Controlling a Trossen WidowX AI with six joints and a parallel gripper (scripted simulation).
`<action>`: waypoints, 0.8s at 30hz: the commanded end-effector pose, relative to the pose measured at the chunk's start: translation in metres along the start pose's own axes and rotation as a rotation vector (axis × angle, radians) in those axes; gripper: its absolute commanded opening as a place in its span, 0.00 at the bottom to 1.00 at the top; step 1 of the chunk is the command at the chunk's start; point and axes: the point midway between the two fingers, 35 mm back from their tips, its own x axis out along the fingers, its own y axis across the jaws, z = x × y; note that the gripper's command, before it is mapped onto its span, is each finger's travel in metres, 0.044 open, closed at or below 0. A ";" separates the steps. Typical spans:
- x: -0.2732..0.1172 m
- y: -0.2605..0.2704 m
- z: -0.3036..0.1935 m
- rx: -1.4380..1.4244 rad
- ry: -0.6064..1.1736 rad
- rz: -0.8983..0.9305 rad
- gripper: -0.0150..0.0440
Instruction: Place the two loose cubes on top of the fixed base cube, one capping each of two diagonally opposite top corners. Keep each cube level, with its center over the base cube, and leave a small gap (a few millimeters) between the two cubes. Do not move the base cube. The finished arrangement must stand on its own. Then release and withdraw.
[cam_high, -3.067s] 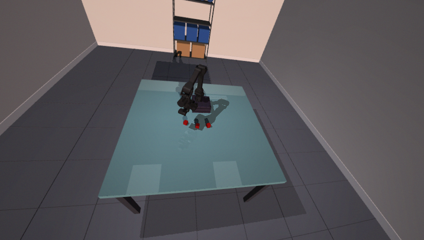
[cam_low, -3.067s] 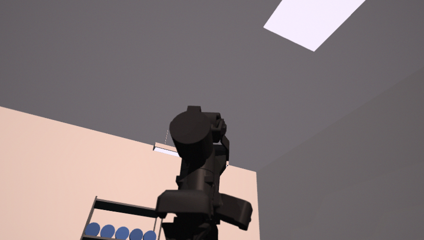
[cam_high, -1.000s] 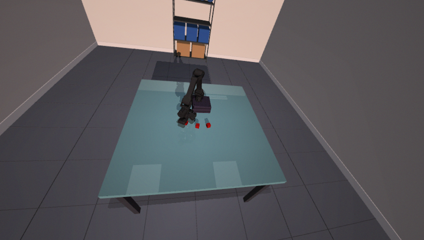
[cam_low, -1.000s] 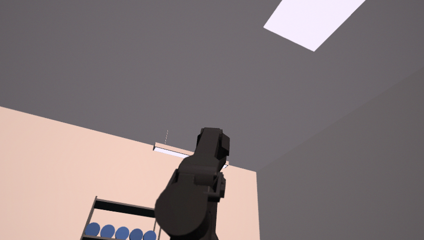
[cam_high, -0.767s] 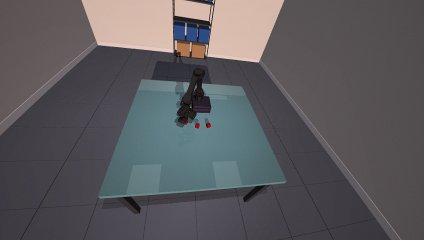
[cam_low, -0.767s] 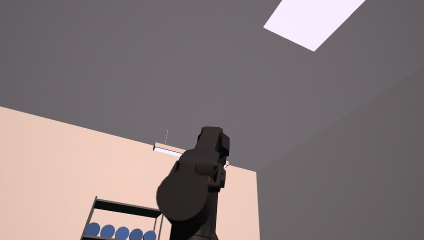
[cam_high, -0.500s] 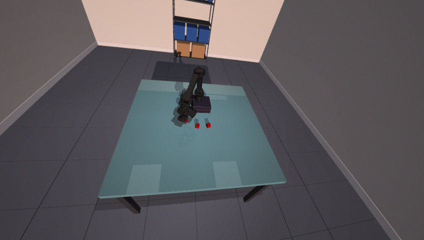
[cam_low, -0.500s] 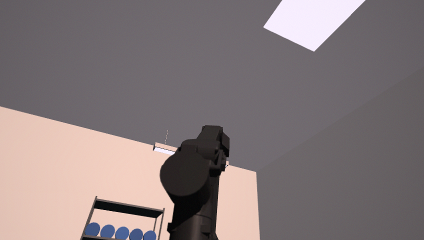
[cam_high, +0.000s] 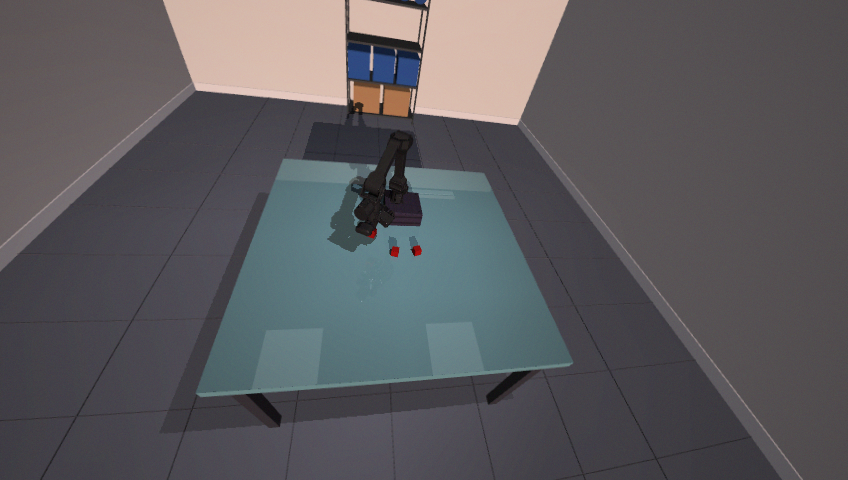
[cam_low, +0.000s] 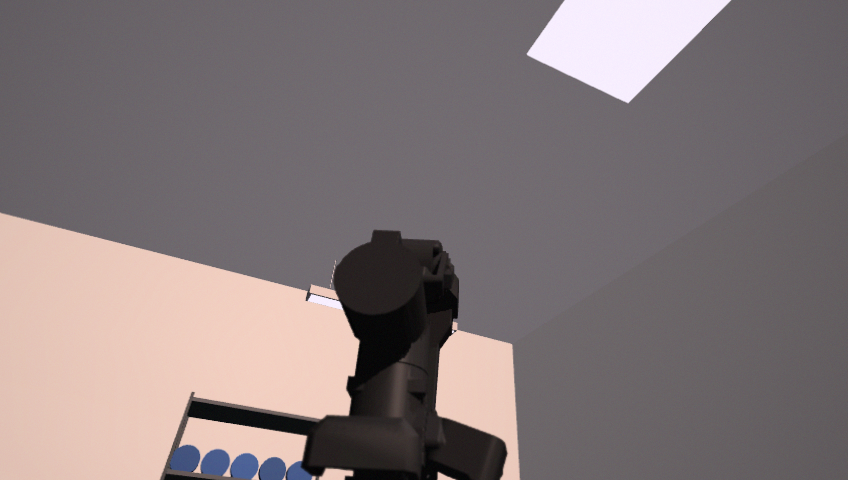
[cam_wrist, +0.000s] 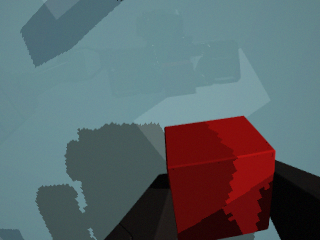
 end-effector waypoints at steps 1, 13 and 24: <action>-0.014 0.002 -0.001 -0.004 0.005 -0.003 0.43; -0.018 0.001 0.016 0.124 0.005 -0.004 0.43; -0.011 0.001 0.049 0.384 0.003 -0.006 0.43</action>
